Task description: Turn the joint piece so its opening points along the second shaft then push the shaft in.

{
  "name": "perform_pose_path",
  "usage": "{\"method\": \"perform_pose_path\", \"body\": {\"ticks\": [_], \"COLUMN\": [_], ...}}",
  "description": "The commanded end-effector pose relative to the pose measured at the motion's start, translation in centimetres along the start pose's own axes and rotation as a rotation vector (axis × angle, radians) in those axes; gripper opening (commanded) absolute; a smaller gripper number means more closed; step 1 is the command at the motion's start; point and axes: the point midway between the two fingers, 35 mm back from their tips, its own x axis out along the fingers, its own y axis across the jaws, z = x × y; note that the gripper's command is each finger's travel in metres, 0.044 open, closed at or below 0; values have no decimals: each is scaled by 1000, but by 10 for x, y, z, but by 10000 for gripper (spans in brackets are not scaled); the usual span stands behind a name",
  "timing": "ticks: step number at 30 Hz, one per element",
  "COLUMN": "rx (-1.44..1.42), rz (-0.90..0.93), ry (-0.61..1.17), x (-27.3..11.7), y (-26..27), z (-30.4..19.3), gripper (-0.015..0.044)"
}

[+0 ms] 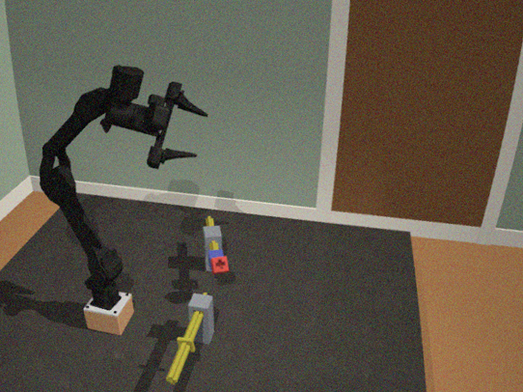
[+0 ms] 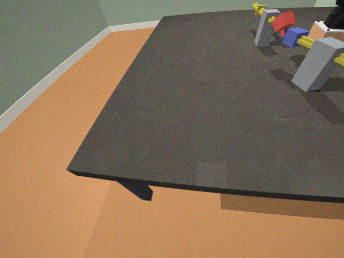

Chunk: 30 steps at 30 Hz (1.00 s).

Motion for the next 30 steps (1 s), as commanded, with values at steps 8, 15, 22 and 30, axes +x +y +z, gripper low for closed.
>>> {"method": "perform_pose_path", "body": {"ticks": [8,15,22,30], "rx": [-99,-188,-287,-407], "rz": [-173,-303,-422,-543], "ry": [141,273,422,611], "x": [57,91,117,139], "y": [-39,-71,-103,-139], "z": [-14,-33,-56,-84], "gripper": [440,440,440,440]}}
